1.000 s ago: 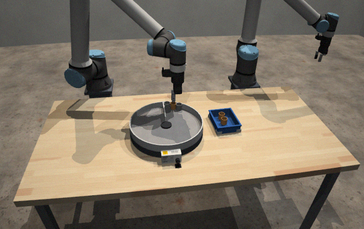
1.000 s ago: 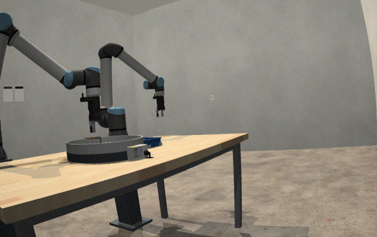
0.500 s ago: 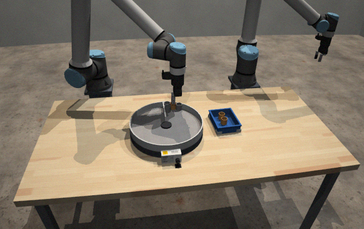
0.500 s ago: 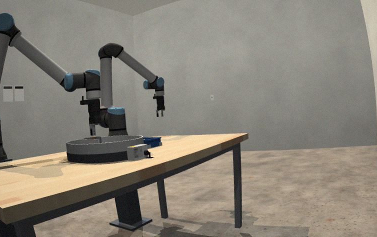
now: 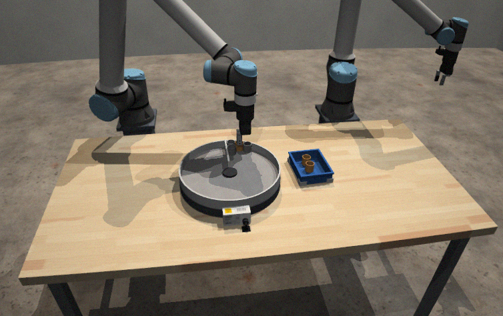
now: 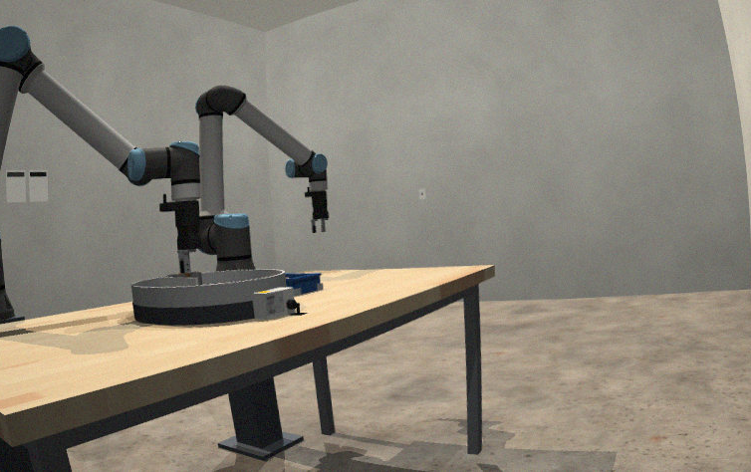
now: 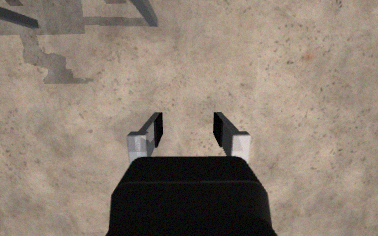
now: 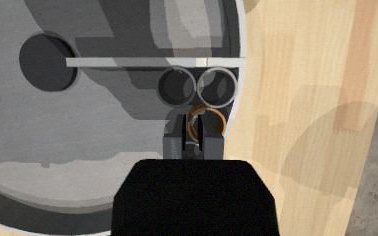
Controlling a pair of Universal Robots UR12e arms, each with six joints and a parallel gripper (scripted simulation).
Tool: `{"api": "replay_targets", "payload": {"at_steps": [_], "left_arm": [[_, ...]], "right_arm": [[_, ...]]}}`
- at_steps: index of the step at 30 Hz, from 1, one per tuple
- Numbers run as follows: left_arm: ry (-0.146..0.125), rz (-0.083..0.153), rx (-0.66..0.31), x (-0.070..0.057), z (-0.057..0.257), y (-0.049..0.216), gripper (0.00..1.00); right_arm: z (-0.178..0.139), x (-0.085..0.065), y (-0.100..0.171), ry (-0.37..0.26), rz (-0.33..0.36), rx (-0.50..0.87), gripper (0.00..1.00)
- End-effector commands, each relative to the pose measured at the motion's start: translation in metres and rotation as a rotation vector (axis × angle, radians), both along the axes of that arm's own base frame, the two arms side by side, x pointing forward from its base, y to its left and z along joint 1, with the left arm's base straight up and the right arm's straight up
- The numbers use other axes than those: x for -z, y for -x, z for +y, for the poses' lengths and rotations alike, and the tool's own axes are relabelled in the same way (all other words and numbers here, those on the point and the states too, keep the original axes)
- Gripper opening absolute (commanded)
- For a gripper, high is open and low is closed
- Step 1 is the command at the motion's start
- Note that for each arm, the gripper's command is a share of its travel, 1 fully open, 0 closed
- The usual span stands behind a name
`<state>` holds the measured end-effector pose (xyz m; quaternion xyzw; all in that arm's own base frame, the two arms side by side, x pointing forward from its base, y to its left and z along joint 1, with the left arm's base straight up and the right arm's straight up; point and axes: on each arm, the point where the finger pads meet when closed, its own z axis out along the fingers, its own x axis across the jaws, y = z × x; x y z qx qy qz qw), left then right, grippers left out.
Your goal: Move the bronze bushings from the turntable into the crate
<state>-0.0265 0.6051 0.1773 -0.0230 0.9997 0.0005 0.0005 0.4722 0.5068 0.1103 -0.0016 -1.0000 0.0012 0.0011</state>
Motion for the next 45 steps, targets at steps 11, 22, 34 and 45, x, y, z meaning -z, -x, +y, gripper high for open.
{"api": "replay_targets", "payload": {"at_steps": [11,22,34,45], "left_arm": [[0.001,0.001,-0.001,0.0003,-0.0017,0.0018,1.0],[0.001,0.001,-0.001,0.0003,-0.0017,0.0018,1.0],[0.001,0.001,-0.001,0.0003,-0.0017,0.0018,1.0],[0.001,0.001,-0.001,0.0003,-0.0017,0.0018,1.0]], "right_arm": [[0.0029,-0.0027,0.0001,-0.005,-0.003,-0.003,0.36],[0.005,-0.0054,-0.0008,-0.006,-0.003,-0.003,0.36],[0.0042,-0.0049,-0.0004,-0.004,-0.002,-0.003,0.36],[0.0042,-0.0049,-0.0004,-0.004,-0.002,-0.003,0.36]]}}
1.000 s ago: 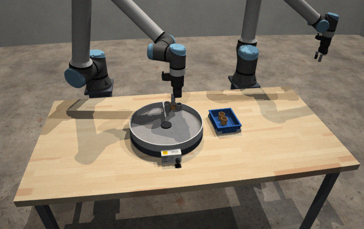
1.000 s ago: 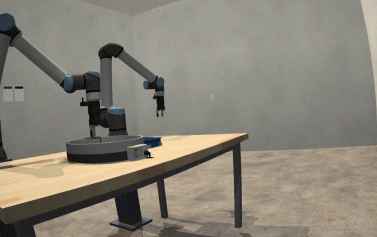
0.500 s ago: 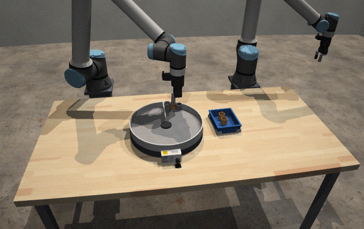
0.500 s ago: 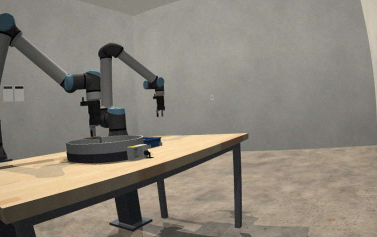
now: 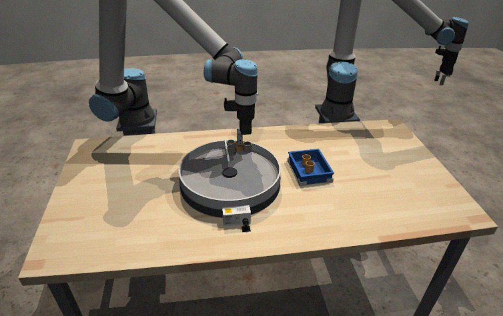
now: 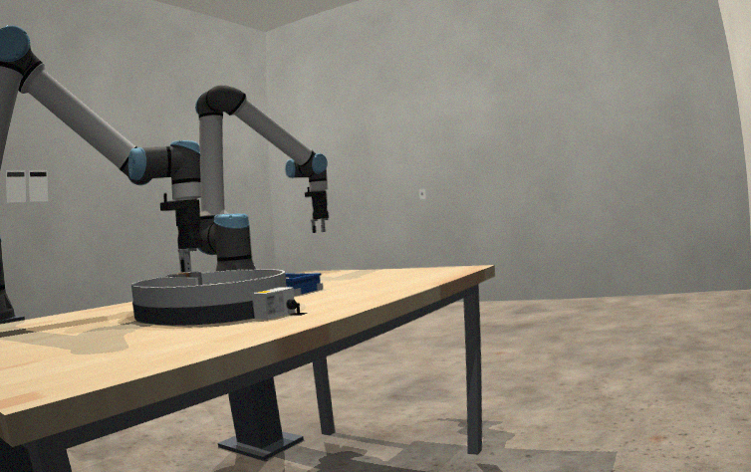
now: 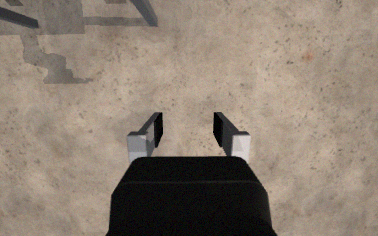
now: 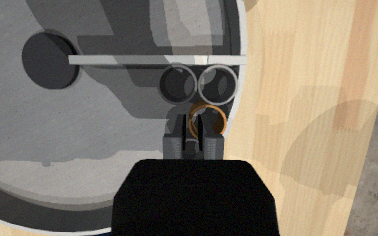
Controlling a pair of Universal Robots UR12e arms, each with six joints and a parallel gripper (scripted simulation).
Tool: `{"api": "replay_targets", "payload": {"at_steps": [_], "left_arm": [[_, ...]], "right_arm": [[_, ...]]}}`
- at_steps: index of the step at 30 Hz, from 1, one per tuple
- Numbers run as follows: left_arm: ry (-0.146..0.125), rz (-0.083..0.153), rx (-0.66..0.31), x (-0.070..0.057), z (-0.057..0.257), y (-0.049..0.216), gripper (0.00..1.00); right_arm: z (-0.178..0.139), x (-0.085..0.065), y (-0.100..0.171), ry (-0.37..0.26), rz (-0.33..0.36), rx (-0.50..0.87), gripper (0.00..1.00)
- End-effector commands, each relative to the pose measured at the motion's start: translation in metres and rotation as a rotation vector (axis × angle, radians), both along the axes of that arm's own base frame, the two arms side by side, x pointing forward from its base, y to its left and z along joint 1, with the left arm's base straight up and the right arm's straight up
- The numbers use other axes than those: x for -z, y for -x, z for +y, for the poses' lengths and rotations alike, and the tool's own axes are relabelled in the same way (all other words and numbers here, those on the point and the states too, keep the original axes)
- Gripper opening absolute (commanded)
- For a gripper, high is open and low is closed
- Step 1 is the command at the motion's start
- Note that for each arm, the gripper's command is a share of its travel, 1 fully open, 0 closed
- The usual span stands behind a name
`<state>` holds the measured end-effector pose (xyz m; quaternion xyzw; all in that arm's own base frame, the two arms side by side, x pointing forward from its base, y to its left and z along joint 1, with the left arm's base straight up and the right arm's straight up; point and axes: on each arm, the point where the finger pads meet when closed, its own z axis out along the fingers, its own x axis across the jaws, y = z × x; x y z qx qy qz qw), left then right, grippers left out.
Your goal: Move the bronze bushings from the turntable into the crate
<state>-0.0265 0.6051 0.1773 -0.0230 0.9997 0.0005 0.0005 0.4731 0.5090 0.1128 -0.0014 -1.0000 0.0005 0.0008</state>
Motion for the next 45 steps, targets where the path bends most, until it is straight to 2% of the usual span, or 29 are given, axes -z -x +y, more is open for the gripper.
{"api": "replay_targets", "payload": {"at_steps": [1,20,34,45], "left_arm": [[0.001,0.001,-0.001,0.0,-0.002,0.002,1.0],[0.001,0.001,-0.001,0.0,-0.002,0.002,1.0],[0.001,0.001,-0.001,0.0,-0.002,0.002,1.0],[0.001,0.001,-0.001,0.0,-0.002,0.002,1.0]], "right_arm": [[0.002,-0.002,0.001,-0.003,-0.002,-0.002,0.36],[0.002,-0.002,0.001,-0.003,-0.001,-0.002,0.36],[-0.001,0.021,0.002,0.002,0.001,-0.002,0.36],[0.0,0.024,0.001,-0.001,0.0,-0.002,0.36]]}}
